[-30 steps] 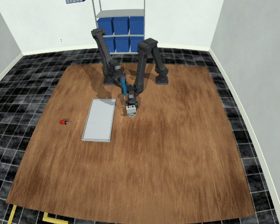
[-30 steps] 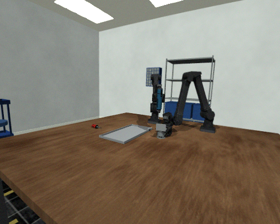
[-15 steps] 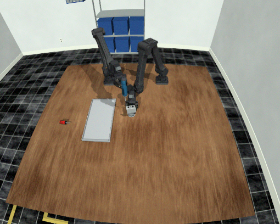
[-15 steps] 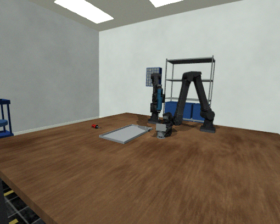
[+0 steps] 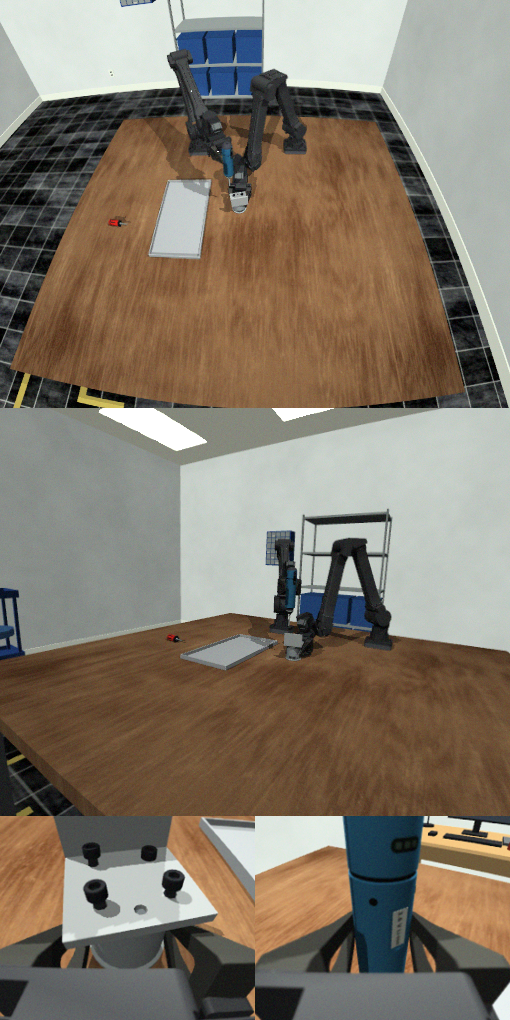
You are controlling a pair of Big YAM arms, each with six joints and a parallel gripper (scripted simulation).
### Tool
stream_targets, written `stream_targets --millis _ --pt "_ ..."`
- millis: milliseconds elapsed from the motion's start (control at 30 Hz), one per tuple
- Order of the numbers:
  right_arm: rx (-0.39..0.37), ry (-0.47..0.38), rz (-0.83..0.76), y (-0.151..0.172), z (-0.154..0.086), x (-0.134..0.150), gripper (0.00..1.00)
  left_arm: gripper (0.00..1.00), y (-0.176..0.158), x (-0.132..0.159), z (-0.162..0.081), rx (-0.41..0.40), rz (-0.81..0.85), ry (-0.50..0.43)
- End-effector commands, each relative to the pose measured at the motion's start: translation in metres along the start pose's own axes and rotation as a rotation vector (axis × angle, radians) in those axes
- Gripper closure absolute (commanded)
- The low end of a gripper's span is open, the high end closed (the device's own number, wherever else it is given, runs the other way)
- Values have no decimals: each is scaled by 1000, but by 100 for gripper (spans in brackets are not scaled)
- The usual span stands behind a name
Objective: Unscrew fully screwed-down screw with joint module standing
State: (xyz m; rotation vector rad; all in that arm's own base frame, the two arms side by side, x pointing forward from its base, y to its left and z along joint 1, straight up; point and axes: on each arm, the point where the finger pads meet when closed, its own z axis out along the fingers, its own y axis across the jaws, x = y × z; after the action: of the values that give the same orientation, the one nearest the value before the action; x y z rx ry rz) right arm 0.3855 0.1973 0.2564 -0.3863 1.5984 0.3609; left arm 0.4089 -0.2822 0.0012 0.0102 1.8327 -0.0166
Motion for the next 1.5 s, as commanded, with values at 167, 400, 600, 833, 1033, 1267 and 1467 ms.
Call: stream_targets --millis 167,400,600,833,1033,1267,1467 --pt "16 -155 -5 -7 28 -76 58 41 -6 -8 2 7 -12 -18" --pt "16 -155 -5 -7 37 -77 58 41 -6 -8 2 7 -12 -18" --pt "16 -154 -5 -7 42 -77 58 41 -6 -8 2 7 -12 -18" --pt "16 -154 -5 -7 43 -77 58 41 -6 -8 2 7 -12 -18" --pt "16 -154 -5 -7 46 -77 58 41 -6 -8 2 7 -12 -18" --pt "16 -154 -5 -7 47 -77 58 41 -6 -8 2 7 -12 -18" --pt "16 -169 -3 -7 49 -85 58 41 -6 -8 2 7 -12 -18"
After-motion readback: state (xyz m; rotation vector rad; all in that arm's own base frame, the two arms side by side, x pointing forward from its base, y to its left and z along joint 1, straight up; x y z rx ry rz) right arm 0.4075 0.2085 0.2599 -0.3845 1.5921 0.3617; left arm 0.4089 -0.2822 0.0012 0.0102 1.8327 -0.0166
